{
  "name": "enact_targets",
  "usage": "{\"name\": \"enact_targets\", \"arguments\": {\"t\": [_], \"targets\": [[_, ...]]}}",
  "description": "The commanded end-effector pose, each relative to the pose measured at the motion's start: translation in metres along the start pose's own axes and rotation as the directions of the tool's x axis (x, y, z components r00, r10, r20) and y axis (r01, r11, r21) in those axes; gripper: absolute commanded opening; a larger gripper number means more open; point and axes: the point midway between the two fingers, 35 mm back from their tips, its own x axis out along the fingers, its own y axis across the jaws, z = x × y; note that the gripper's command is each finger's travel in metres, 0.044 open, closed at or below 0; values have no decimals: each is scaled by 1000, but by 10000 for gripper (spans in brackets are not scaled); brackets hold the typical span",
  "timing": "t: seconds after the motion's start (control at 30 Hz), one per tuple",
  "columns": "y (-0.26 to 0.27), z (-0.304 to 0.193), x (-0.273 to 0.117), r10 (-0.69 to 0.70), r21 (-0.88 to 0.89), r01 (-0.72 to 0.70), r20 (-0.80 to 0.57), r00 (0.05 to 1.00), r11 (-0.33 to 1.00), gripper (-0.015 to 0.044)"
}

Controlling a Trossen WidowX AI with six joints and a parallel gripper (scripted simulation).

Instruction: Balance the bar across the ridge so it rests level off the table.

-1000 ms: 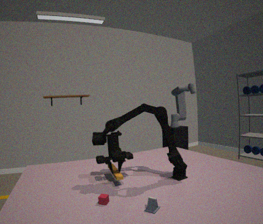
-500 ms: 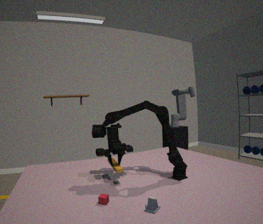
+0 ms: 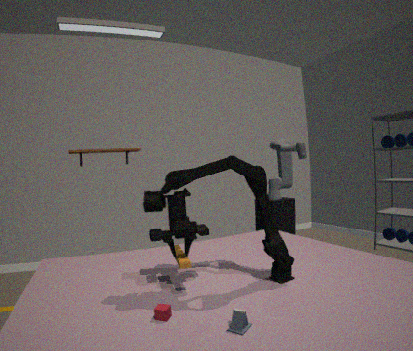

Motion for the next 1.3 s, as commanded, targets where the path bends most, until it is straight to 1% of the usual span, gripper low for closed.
{"name": "enact_targets", "arguments": {"t": [0.0,0.63,1.27], "targets": [[-3,13,-4,-11,31,11,-1,1000,999,0],[-12,86,-5,-12,216,10,6,1000,976,0],[-5,159,-6,-11,394,5,12,1000,919,0]]}}
